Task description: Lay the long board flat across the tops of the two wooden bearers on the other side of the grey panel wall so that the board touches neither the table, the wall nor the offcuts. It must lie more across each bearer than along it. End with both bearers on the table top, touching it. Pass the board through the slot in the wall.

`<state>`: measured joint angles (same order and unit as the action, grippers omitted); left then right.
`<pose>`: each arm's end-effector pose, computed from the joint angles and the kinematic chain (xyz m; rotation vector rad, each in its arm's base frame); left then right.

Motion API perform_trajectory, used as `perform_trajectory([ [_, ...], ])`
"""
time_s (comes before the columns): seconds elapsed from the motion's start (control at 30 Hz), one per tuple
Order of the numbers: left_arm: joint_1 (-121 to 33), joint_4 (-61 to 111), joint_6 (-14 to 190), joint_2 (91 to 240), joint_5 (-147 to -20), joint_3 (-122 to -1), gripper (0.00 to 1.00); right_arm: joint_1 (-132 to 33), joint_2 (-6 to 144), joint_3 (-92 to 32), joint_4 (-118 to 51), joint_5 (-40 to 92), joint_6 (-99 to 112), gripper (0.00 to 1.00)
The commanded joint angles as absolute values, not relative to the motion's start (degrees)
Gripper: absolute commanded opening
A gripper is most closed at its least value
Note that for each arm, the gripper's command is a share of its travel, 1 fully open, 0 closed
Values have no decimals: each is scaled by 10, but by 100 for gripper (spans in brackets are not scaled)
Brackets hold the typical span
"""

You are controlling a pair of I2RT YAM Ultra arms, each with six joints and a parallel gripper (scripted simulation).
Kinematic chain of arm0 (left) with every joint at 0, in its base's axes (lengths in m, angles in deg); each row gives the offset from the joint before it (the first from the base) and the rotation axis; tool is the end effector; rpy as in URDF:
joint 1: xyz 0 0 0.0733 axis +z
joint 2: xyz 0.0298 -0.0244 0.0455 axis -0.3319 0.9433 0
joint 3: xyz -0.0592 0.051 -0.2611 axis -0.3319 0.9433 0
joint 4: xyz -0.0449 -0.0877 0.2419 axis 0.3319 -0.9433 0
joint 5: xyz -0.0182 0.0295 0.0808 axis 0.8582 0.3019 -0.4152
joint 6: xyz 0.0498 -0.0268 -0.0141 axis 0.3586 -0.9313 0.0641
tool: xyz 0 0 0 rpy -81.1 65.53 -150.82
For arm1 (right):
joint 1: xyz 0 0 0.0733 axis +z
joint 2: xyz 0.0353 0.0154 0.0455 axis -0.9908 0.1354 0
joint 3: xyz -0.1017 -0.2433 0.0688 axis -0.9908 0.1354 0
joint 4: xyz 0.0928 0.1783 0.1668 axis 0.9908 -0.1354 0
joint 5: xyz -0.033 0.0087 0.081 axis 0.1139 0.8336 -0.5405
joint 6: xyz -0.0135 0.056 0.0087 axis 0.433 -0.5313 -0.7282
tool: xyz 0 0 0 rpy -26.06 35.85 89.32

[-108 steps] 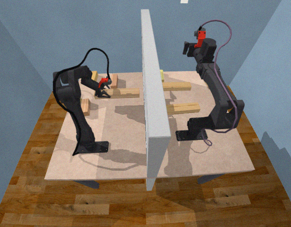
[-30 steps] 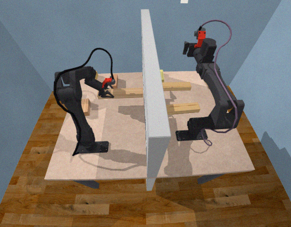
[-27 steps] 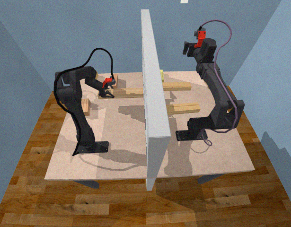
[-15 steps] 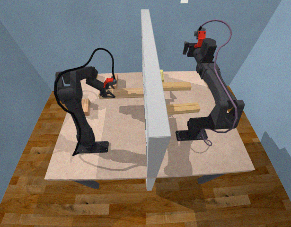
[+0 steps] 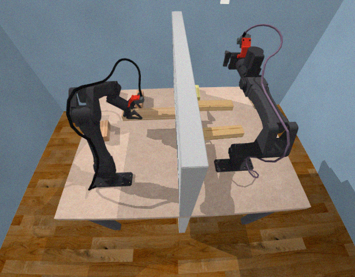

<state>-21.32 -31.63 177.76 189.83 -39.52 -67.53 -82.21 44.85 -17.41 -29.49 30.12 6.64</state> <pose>0.3468 -0.0412 0.2012 1.7545 1.7325 -0.7497 0.2450 0.0009 0.4087 0.0008 1.5647 -0.0005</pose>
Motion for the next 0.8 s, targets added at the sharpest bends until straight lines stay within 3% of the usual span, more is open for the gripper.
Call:
perform_trajectory([
  [0.0, -221, -301, 1765, 1869, -342, -667, 0, -828, 434, -175, -292, 296, 66, 100],
  [0.77, -242, -279, 1739, 1863, -344, -671, 0, -828, 434, -175, -292, 296, 66, 100],
])
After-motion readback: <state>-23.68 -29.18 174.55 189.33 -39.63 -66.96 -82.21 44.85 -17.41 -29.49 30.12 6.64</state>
